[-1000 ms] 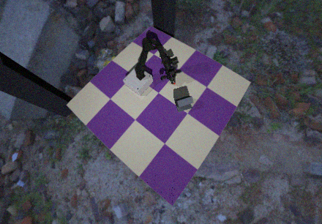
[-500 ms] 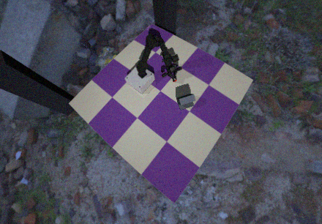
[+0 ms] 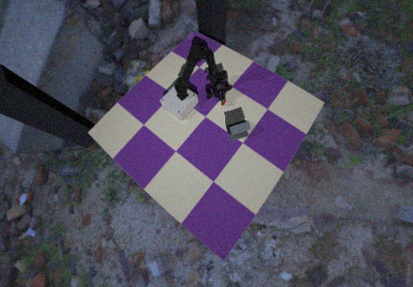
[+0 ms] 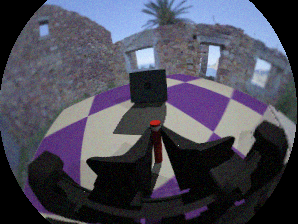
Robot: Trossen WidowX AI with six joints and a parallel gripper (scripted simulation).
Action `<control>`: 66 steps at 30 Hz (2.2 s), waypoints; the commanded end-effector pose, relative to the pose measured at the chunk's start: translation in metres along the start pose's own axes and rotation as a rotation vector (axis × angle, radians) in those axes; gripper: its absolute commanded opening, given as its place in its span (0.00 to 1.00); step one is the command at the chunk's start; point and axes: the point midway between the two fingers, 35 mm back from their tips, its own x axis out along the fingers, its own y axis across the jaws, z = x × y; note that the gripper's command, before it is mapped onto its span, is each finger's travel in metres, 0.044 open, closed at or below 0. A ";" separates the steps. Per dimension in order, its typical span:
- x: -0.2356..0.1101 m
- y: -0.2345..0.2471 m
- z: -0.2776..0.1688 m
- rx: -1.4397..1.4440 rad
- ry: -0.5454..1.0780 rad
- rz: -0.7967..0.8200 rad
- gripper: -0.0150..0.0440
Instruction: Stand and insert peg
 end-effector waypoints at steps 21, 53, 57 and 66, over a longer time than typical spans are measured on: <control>-0.012 0.001 -0.003 0.008 -0.087 0.003 0.34; -0.012 0.000 -0.010 -0.016 -0.097 0.004 0.34; -0.013 -0.001 -0.011 -0.018 -0.099 0.004 0.34; -0.015 -0.001 -0.012 -0.024 -0.105 0.006 0.34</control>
